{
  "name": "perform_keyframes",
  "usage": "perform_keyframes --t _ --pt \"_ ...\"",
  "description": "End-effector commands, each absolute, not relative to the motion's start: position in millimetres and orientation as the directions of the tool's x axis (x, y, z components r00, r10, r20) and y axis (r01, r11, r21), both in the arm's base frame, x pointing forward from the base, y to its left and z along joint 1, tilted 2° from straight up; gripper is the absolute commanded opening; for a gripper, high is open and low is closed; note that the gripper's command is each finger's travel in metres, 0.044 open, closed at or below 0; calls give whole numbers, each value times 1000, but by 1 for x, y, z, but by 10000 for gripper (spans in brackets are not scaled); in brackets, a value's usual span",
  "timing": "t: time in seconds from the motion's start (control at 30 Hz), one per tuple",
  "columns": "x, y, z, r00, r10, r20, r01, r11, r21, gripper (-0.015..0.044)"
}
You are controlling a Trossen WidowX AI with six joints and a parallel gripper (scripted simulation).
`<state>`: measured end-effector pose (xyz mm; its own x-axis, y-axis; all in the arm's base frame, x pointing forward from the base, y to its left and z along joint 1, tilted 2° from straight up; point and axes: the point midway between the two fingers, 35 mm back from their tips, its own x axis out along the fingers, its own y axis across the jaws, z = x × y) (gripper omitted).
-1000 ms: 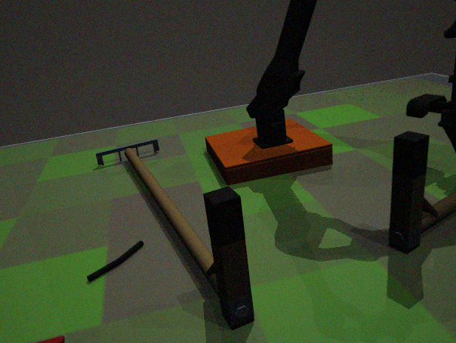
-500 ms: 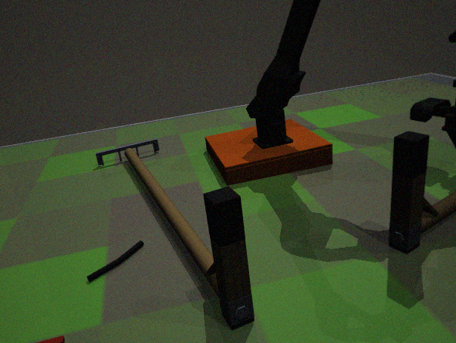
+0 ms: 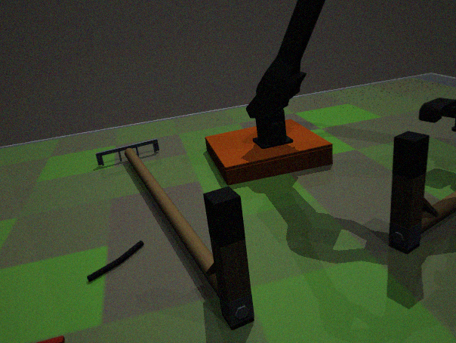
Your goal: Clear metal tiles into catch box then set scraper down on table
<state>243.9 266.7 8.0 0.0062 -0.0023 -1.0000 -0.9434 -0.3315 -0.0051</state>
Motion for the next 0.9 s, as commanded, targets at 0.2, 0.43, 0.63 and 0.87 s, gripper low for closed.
perform_keyframes --t 0.2,0.43,0.63,0.87 --pt "254 271 10 7 2 -1000 -942 -335 -7 0" --pt "260 274 10 7 2 -1000 -942 -335 -8 0" --pt "266 277 11 8 2 -1000 -942 -335 -8 0" --pt "272 279 11 9 2 -1000 -942 -335 -9 0"
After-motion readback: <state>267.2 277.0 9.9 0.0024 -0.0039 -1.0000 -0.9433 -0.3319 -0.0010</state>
